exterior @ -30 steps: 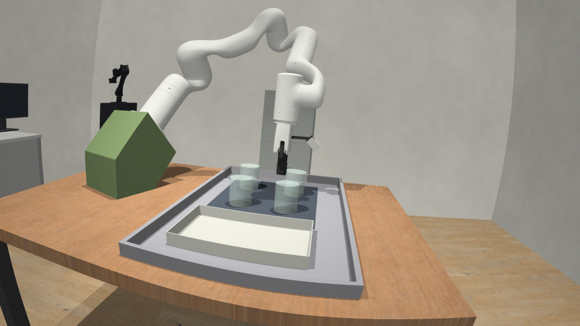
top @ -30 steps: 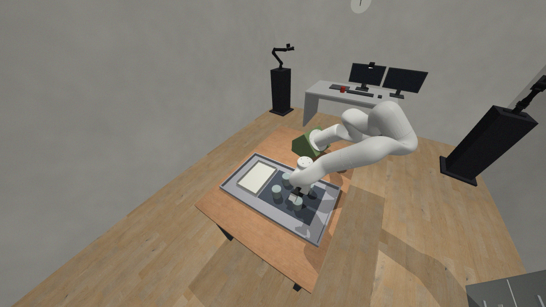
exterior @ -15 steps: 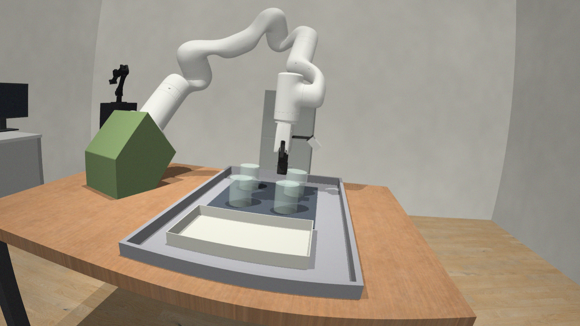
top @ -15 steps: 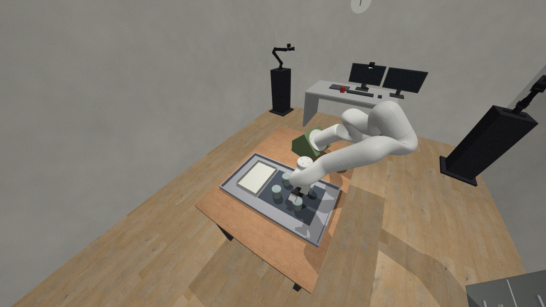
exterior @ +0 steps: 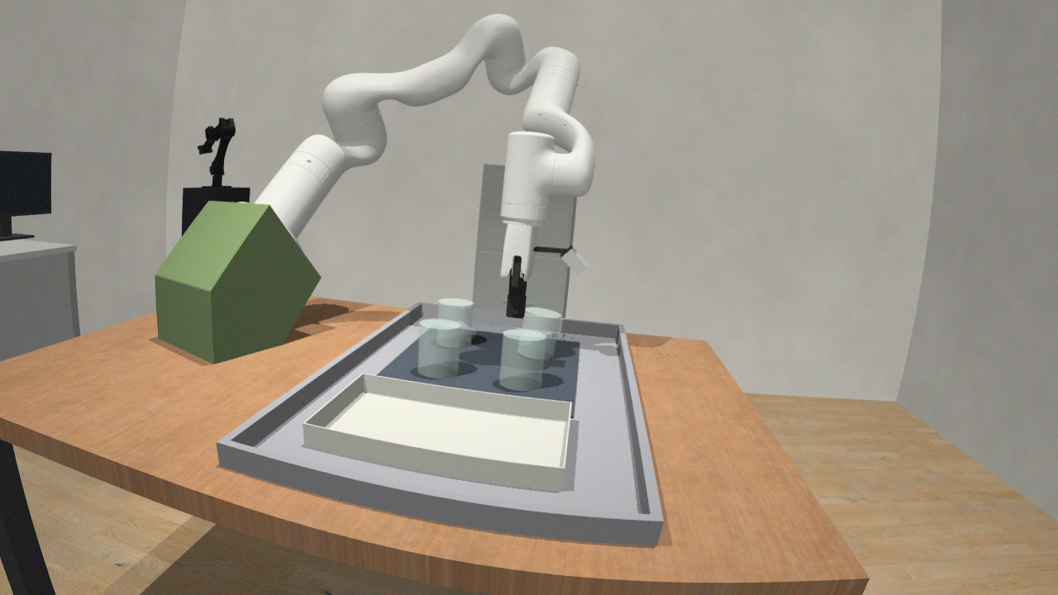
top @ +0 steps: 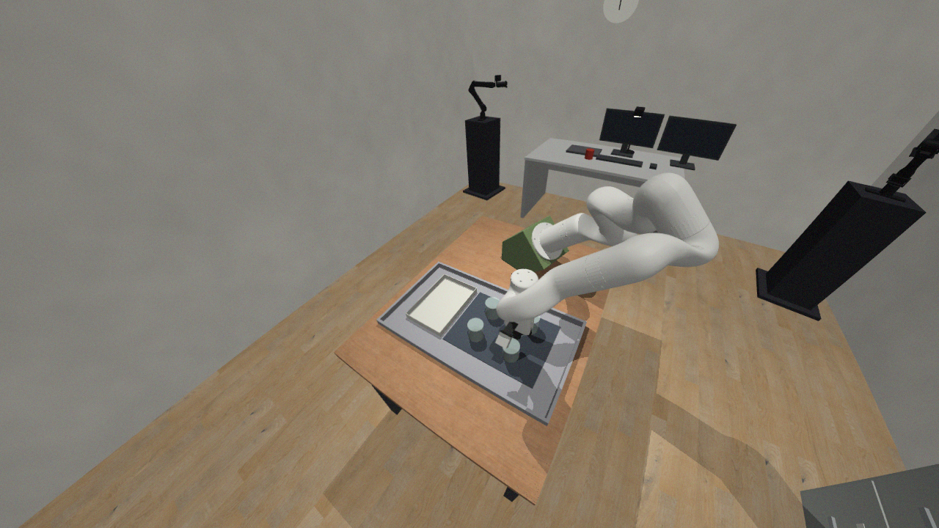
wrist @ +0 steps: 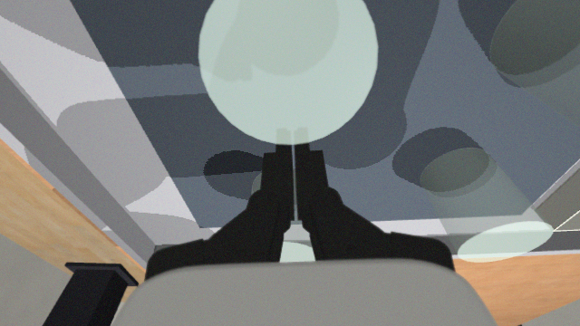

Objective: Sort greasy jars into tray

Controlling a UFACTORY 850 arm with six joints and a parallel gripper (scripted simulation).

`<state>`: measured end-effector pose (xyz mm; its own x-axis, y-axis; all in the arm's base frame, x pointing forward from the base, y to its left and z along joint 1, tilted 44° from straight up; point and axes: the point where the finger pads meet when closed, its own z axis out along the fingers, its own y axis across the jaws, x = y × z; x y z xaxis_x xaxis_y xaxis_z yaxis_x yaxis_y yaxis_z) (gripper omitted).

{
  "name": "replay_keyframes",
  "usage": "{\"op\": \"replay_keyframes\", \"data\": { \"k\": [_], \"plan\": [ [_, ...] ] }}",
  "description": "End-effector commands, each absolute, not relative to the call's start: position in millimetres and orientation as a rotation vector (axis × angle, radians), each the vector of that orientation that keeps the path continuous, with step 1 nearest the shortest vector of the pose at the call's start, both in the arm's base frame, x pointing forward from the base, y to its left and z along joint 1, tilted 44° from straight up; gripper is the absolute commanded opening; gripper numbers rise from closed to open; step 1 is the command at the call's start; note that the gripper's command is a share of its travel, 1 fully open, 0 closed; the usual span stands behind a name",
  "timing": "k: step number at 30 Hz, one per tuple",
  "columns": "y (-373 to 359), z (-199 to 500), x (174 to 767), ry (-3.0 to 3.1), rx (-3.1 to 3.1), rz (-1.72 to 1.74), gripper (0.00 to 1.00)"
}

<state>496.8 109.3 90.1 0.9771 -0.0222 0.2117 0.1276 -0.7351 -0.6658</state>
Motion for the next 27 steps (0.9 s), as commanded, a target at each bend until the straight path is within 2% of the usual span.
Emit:
{"op": "replay_keyframes", "data": {
  "k": [1,27],
  "plan": [
    [108.7,90.8,497.7,-0.073,-2.383,-0.267,0.00],
    [106.9,93.3,500.4,-0.073,-2.383,-0.267,0.00]
  ]
}}
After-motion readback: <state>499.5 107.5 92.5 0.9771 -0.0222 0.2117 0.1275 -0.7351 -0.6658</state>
